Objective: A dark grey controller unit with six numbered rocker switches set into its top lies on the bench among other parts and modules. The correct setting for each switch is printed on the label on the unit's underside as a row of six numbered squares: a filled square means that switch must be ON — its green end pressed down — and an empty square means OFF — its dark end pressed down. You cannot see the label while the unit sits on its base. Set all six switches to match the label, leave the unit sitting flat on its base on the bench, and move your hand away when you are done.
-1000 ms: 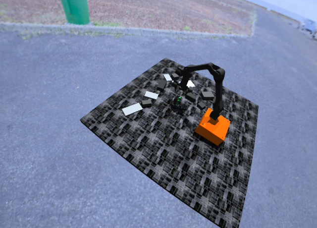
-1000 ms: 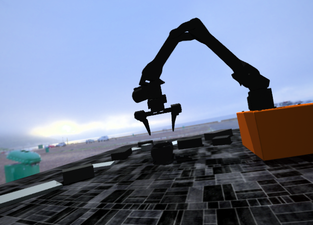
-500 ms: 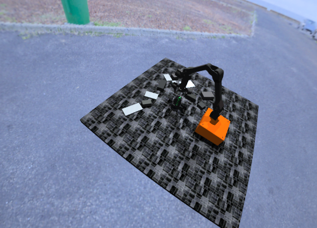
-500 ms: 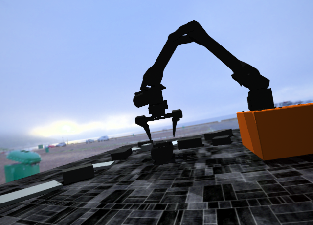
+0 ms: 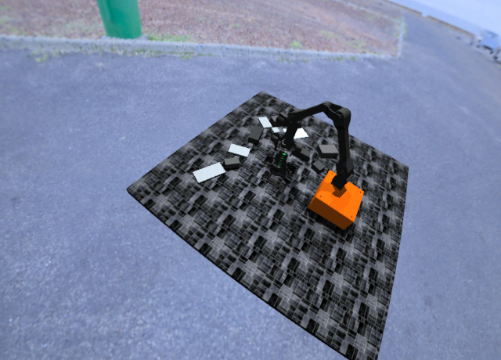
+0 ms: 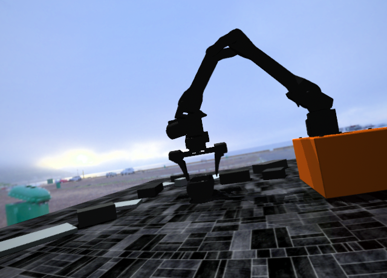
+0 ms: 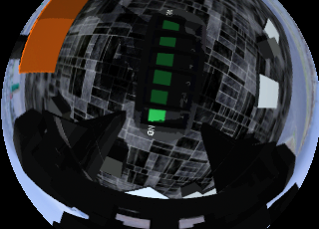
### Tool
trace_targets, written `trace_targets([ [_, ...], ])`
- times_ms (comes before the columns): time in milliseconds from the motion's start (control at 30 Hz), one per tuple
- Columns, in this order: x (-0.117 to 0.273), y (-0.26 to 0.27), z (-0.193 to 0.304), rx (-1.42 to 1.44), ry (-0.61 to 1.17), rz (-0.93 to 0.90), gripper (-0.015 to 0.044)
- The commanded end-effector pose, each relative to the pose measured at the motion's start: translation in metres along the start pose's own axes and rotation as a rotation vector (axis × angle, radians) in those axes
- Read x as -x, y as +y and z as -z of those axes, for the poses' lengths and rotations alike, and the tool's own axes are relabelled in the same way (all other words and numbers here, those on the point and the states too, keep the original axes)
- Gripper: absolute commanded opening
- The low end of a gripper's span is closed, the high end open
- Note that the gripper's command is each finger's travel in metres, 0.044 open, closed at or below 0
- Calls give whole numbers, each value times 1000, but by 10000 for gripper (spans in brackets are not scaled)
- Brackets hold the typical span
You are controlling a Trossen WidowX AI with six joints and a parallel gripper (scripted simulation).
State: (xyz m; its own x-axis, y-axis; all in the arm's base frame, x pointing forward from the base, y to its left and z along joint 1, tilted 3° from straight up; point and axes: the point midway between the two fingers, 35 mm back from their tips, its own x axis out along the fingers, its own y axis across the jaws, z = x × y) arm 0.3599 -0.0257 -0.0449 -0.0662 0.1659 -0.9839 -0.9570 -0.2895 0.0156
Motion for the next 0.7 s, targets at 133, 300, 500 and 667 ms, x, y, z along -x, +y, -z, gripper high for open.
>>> trace_targets([
  [133,-7,2,0,3,-9,-3,335],
  [300,-7,2,0,3,-9,-3,326],
  [500,-7,2,0,3,-9,-3,326],
  [667,-6,2,0,3,-9,-3,326],
])
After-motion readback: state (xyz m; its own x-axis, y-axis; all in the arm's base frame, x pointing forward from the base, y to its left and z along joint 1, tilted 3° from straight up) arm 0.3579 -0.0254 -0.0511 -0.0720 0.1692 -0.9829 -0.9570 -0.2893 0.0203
